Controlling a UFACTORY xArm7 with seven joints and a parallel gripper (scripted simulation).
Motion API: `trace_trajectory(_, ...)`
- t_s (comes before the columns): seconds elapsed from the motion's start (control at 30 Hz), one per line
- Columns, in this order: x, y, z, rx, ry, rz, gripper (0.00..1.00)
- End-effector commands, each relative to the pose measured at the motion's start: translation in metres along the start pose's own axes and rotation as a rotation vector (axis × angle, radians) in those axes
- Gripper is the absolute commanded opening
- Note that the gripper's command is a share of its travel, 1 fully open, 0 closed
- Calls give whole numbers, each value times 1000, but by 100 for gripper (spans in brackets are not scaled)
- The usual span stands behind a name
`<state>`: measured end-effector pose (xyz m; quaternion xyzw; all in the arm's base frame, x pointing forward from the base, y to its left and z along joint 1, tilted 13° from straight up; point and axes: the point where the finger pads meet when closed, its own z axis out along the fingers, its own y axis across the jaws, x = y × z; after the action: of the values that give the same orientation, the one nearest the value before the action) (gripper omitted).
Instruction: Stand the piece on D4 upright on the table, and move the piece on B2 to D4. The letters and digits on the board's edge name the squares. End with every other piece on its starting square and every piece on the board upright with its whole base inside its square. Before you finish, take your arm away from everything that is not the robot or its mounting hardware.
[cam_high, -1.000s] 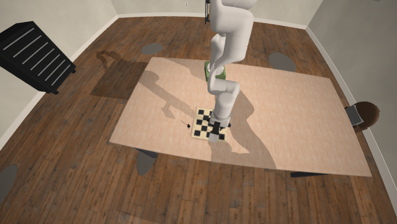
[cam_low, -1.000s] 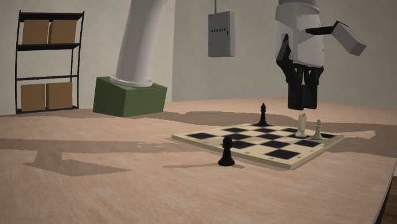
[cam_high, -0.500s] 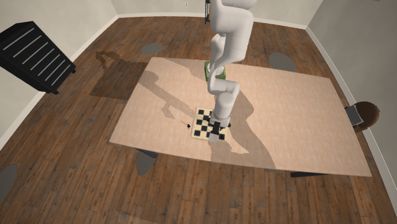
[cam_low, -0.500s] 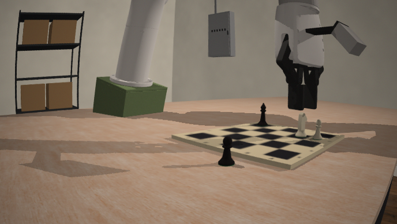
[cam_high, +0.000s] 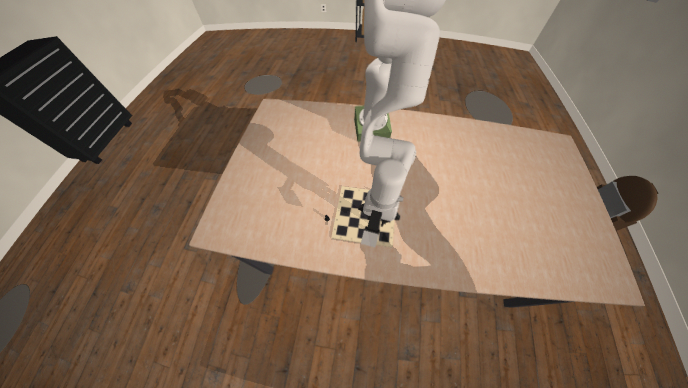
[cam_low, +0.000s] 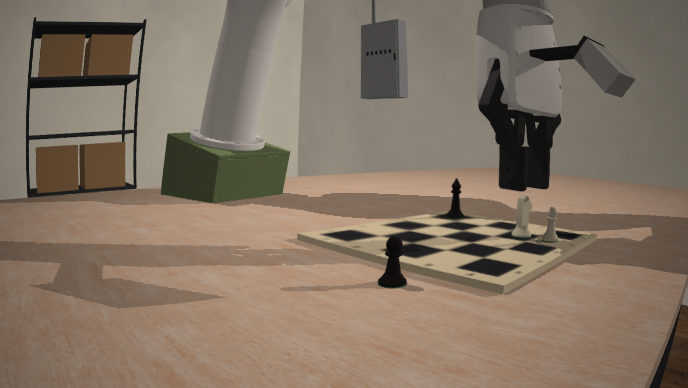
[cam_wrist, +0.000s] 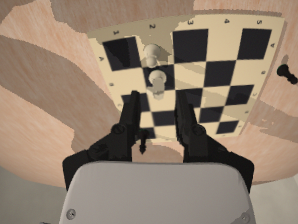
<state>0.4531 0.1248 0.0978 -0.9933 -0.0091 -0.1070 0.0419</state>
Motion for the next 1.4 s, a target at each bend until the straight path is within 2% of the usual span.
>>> trace_trajectory(0.0, 1, 0, -1, 1, 3, 0, 39)
trace_trajectory(0.8, 1, 0, 31, 1, 3, 0, 39)
trace_trajectory(1.37, 1, 0, 33, 1, 3, 0, 39)
